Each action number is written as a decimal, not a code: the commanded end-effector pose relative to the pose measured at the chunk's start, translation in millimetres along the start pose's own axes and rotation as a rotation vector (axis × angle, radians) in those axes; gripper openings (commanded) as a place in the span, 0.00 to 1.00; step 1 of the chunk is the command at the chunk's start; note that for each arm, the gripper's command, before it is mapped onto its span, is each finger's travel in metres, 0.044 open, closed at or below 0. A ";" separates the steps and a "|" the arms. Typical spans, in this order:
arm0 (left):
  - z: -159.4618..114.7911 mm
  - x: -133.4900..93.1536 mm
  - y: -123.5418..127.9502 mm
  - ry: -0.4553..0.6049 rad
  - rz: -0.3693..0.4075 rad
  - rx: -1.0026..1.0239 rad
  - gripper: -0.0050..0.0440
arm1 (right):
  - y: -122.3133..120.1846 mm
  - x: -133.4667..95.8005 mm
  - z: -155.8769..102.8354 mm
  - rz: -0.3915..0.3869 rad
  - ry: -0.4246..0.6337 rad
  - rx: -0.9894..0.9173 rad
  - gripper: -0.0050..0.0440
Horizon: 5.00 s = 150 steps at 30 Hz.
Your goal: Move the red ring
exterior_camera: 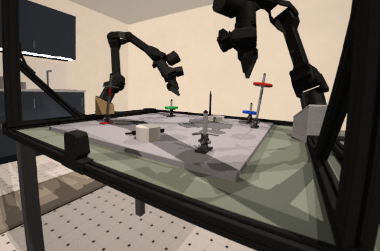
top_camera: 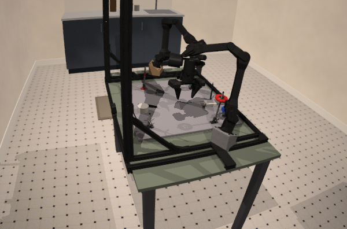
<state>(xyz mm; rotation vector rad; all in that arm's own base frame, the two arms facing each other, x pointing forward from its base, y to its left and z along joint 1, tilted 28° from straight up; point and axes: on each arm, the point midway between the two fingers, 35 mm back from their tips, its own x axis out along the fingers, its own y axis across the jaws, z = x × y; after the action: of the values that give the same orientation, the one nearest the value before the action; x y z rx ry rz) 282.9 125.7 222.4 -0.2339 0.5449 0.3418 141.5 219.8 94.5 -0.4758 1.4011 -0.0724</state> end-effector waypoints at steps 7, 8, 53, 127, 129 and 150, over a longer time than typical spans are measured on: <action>-22.3 -4.1 -1.8 -0.072 0.000 0.436 0.92 | 43.6 12.0 -34.8 -0.044 -0.006 0.101 0.92; -24.9 -4.3 -1.9 -0.081 0.003 0.497 0.92 | 48.1 13.6 -39.4 -0.050 -0.008 0.114 0.92; 265.0 87.5 -231.4 -0.947 0.275 2.064 0.92 | 66.8 16.8 -63.4 -0.084 -0.061 0.143 0.92; 231.4 226.1 -215.7 -0.948 0.276 2.066 0.92 | 66.8 16.8 -63.4 -0.084 -0.061 0.143 0.92; 231.3 228.2 -216.1 -0.948 0.276 2.066 0.92 | 66.8 16.8 -63.4 -0.084 -0.061 0.143 0.92; 231.3 228.4 -216.2 -0.948 0.276 2.066 0.58 | 66.8 16.8 -63.4 -0.084 -0.061 0.143 0.92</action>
<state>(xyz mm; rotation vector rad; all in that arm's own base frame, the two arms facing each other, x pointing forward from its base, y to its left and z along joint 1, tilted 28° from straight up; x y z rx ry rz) 652.9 55.7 323.2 1.9224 -0.2301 -0.0026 68.1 256.3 48.9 -0.4209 1.3122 -0.2211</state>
